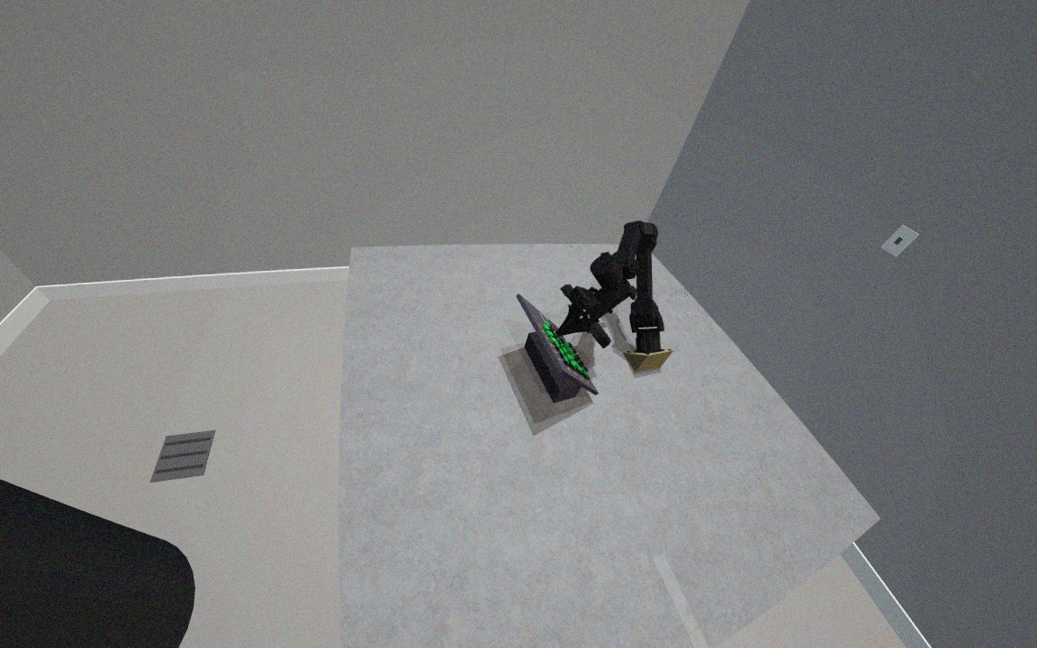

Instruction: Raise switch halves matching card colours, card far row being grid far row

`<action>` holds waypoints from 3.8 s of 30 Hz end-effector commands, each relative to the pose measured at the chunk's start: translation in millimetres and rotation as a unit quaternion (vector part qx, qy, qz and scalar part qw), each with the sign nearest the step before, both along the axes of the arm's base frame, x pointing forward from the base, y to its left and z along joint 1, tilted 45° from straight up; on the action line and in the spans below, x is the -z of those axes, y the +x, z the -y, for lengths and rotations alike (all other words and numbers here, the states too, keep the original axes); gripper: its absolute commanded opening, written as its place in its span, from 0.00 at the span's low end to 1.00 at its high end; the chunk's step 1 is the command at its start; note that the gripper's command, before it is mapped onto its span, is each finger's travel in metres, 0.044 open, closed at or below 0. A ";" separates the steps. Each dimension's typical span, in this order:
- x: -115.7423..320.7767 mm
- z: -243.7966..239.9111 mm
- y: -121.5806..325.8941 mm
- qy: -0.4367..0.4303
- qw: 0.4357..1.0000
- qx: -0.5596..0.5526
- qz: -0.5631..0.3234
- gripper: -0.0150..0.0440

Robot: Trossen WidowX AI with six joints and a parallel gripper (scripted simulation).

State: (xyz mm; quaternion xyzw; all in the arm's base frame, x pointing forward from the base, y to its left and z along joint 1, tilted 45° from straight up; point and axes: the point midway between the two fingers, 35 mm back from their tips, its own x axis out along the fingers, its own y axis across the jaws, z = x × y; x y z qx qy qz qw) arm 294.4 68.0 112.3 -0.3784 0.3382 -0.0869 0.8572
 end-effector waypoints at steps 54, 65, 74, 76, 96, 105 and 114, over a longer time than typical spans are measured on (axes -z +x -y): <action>77.1 -67.5 -34.0 0.000 1.000 0.017 -0.020 0.25; 81.0 -64.3 -28.5 0.000 1.000 0.017 -0.020 0.25; 81.0 -64.3 -28.5 0.000 1.000 0.017 -0.020 0.25; 81.0 -64.3 -28.5 0.000 1.000 0.017 -0.020 0.25; 82.1 -63.4 -26.8 0.000 1.000 0.017 -0.019 0.25; 82.8 -62.8 -25.9 0.000 1.000 0.017 -0.019 0.25; 83.4 -62.3 -25.0 0.000 1.000 0.017 -0.019 0.25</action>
